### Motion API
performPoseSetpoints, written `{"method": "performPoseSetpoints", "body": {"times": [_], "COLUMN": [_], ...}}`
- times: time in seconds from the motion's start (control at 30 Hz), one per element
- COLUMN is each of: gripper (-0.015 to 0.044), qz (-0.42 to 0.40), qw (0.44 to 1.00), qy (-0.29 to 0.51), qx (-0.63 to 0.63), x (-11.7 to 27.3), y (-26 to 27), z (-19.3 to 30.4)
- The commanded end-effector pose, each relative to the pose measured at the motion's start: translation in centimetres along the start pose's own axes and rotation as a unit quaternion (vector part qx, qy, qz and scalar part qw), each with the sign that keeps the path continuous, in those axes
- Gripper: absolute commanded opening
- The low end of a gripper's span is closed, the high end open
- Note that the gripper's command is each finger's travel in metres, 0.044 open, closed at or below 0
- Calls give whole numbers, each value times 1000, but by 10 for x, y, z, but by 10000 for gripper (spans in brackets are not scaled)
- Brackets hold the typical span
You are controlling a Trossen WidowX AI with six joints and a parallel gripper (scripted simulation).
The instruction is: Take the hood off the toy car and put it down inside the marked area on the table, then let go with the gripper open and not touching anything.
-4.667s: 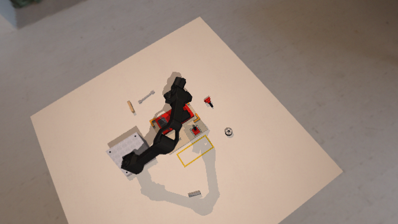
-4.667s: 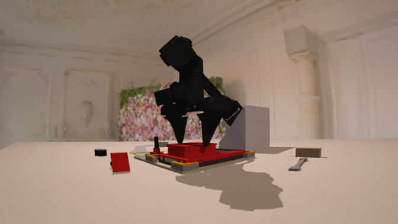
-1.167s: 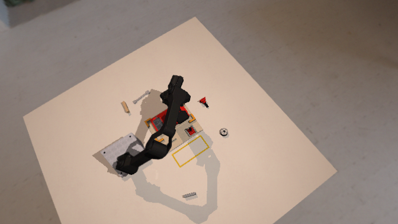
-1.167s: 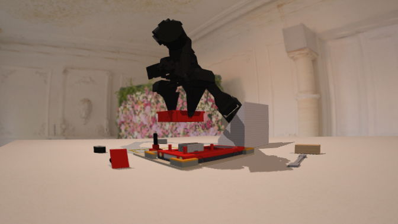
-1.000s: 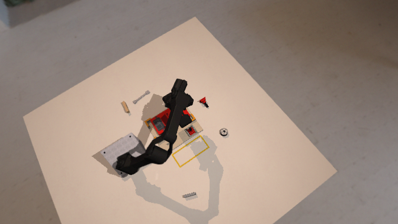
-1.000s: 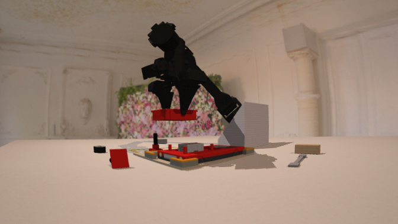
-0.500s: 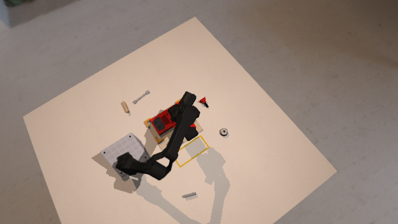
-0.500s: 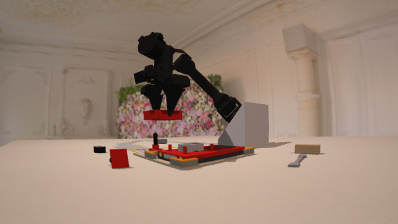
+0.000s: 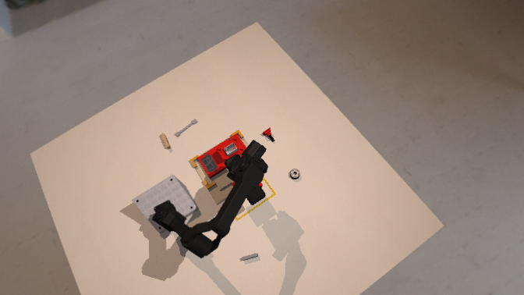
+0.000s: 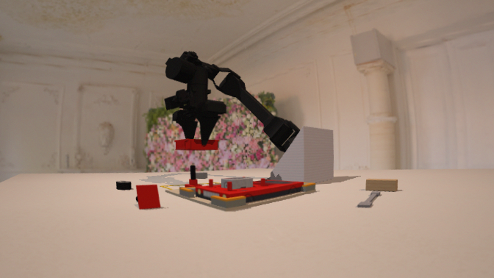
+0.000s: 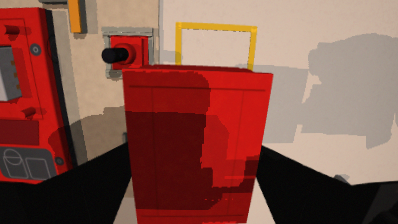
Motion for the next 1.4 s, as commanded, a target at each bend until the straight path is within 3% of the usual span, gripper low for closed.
{"method": "performPoseSetpoints", "body": {"times": [0.0, 1.37], "gripper": [0, 0], "qz": [3, 3], "qw": [1000, 1000], "qy": [-1, -1], "qx": [0, -1], "x": [0, -28], "y": [-18, -23], "z": [9, 10]}}
Point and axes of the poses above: the point midway between the two fingers, 35 mm back from their tips, its own x axis back along the fingers, its own y axis across the jaws, z = x × y, the point moved 2 cm from there along x, back along the fingers
